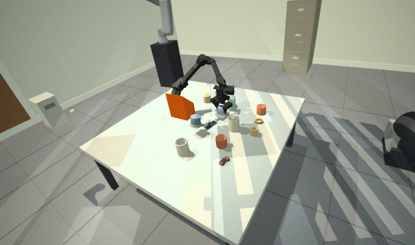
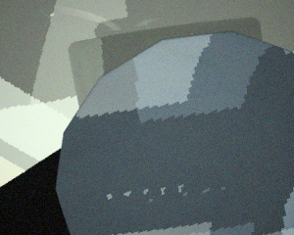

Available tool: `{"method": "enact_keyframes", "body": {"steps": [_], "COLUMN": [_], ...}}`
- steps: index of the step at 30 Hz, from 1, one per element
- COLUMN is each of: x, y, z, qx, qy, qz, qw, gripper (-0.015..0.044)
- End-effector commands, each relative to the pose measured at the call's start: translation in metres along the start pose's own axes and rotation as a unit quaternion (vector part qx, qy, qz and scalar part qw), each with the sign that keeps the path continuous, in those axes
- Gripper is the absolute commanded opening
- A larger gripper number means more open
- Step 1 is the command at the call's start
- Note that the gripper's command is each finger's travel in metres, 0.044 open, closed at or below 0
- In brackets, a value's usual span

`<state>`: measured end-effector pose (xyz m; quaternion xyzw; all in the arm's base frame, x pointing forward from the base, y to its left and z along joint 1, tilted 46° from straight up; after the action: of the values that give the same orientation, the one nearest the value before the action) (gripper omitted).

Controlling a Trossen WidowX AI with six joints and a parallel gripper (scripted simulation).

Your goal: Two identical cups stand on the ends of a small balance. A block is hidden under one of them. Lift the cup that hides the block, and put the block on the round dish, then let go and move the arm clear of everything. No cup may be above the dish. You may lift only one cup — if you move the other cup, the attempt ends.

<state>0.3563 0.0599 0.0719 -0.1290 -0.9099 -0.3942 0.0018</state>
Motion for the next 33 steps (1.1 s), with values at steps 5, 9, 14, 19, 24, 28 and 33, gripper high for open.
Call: {"method": "enact_keyframes", "body": {"steps": [5,9,14,19,24,28,33], "x": [-0.002,-0.003,-0.004,-0.005,-0.006,-0.006,-0.007], "y": [0.000,-0.001,-0.001,-0.001,-0.001,-0.001,-0.001], "z": [-0.008,-0.013,-0.019,-0.025,-0.031,-0.036,-0.042], "qx": [0.003,0.003,0.004,0.005,0.005,0.006,0.006], "qy": [-0.001,-0.001,-0.001,-0.001,-0.001,-0.002,-0.002], "qz": [0.001,0.001,0.001,0.001,0.001,0.001,0.001], "qw": [1.000,1.000,1.000,1.000,1.000,1.000,1.000], "gripper": [0.0013,0.0000,0.0000,0.0000,0.0000,0.0000,0.0000]}}
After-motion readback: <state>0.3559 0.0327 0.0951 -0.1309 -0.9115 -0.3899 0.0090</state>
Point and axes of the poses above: the point midway between the two fingers, 35 mm back from their tips, its own z axis out along the fingers, its own x axis across the jaws, y = z × x, the point moved 8 cm from there along -z, back along the fingers, and after that the axes turned 7 degrees about -z, right-handed, at the moved point
